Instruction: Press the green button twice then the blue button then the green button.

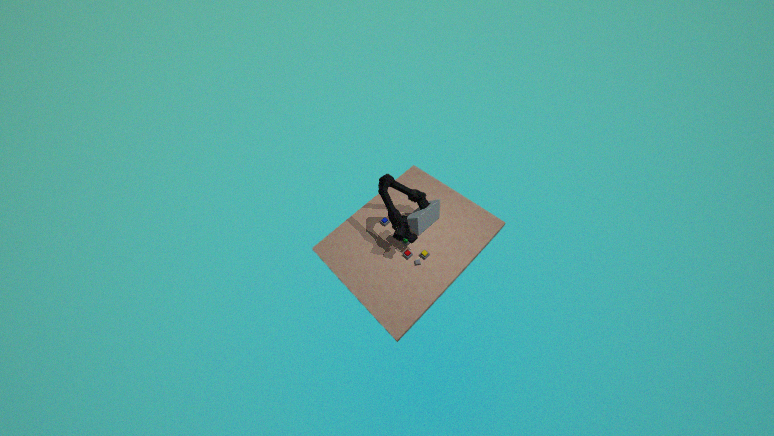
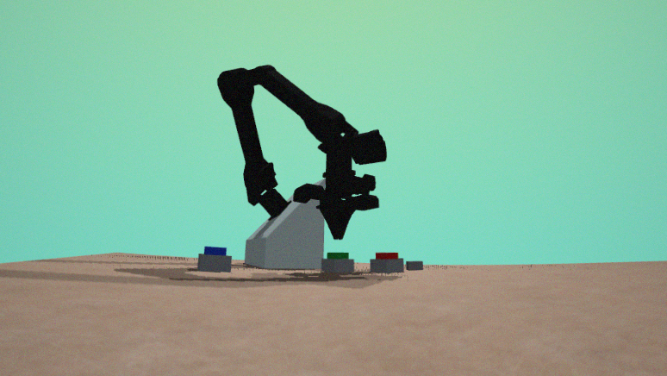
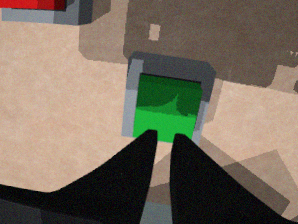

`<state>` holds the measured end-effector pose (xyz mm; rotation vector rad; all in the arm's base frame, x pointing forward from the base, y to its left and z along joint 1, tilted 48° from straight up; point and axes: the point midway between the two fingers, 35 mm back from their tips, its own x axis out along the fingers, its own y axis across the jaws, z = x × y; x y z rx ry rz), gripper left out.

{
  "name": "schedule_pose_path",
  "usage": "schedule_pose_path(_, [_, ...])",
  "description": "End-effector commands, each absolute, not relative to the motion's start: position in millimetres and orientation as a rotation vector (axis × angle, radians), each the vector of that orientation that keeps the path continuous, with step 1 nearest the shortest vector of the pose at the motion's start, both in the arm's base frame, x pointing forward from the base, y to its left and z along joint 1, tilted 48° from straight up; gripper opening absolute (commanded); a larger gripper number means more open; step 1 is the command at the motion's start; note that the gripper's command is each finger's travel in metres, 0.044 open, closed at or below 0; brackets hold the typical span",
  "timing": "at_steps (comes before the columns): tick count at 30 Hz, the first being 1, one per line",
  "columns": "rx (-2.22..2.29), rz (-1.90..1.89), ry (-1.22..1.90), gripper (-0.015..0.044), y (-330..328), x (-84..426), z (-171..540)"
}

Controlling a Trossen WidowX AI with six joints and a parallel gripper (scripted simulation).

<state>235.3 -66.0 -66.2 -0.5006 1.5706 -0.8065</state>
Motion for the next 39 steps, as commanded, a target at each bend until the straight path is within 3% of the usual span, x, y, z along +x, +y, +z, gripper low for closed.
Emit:
schedule_pose_path(1, [-0.506,-0.807,1.570,0.0020,-67,235,-66])
schedule_pose_path(39, [-0.507,-0.808,1.570,0.0020,-91,230,-88])
